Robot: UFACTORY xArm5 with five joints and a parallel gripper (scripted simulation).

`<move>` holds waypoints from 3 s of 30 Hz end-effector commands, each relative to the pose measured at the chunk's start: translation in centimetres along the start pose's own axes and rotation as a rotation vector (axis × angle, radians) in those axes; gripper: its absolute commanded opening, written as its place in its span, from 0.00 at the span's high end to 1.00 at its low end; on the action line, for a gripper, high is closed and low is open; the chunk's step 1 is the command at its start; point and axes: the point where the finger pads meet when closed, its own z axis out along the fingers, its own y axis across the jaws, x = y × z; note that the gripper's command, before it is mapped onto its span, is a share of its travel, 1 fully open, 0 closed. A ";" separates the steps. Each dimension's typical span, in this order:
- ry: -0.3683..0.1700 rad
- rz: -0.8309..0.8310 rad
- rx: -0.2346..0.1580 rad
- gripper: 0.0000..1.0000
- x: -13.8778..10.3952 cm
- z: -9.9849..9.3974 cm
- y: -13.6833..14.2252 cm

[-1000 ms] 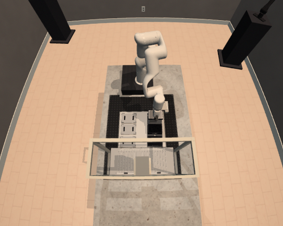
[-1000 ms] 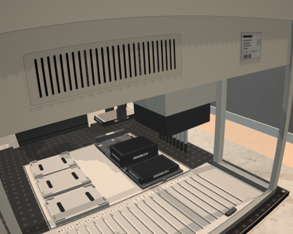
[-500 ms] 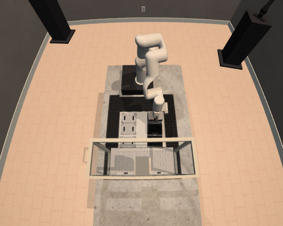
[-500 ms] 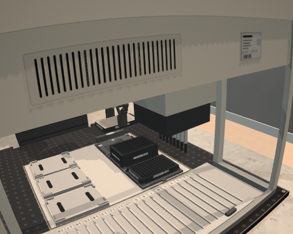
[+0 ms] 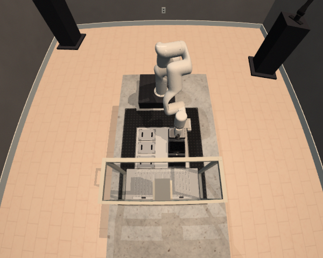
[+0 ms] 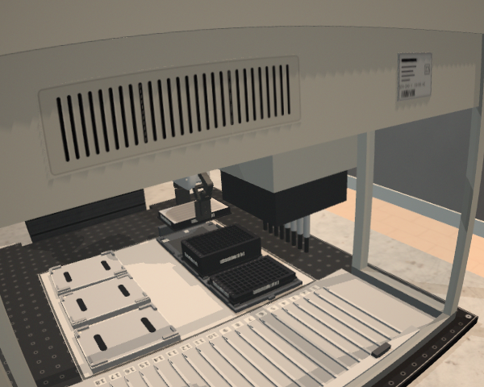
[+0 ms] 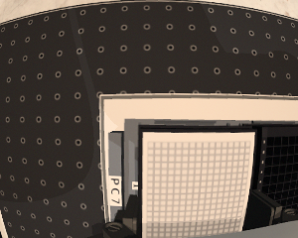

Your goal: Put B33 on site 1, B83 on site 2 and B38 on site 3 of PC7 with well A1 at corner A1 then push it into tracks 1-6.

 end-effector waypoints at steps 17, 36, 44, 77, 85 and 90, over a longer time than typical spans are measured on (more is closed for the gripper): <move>0.013 0.000 0.001 1.00 0.1 2.7 0.1; 0.013 0.000 0.001 1.00 0.1 3.9 0.1; 0.013 0.000 0.001 1.00 0.1 4.0 0.1; 0.013 0.000 0.001 0.00 0.1 4.9 0.1; 0.013 0.000 0.001 0.00 0.1 4.9 0.1; 0.013 0.000 0.001 0.00 0.1 4.9 0.1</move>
